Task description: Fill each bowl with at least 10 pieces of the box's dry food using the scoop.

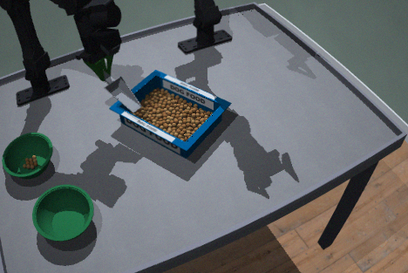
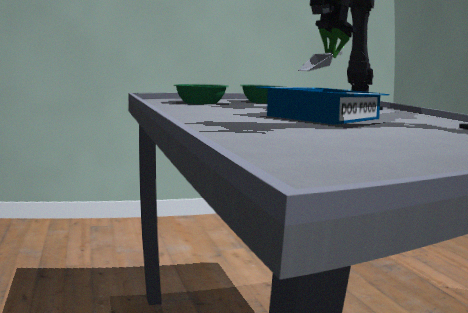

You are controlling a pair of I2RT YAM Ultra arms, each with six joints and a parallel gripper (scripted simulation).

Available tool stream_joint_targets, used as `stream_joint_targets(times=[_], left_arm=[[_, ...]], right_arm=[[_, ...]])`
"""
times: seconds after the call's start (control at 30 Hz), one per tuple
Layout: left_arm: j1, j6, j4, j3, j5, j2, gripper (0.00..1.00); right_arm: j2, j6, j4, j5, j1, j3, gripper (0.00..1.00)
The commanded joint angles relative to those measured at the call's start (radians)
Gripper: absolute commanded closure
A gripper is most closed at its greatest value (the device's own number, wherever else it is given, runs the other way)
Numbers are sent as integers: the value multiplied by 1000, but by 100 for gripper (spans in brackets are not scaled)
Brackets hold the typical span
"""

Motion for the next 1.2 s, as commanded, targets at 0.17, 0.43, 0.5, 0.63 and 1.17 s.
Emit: stream_joint_targets(times=[0.17,0.43,0.5,0.63,1.17], left_arm=[[0,0,20,21,0,-14,0],[0,0,20,21,0,-14,0],[0,0,20,21,0,-14,0],[0,0,20,21,0,-14,0],[0,0,20,21,0,-14,0]], right_arm=[[66,71,-86,34,141,120,100],[103,38,-86,-1,129,142,100],[113,32,-80,-6,124,145,100],[135,22,-109,-17,112,165,100],[252,-14,-160,-52,72,242,100]])
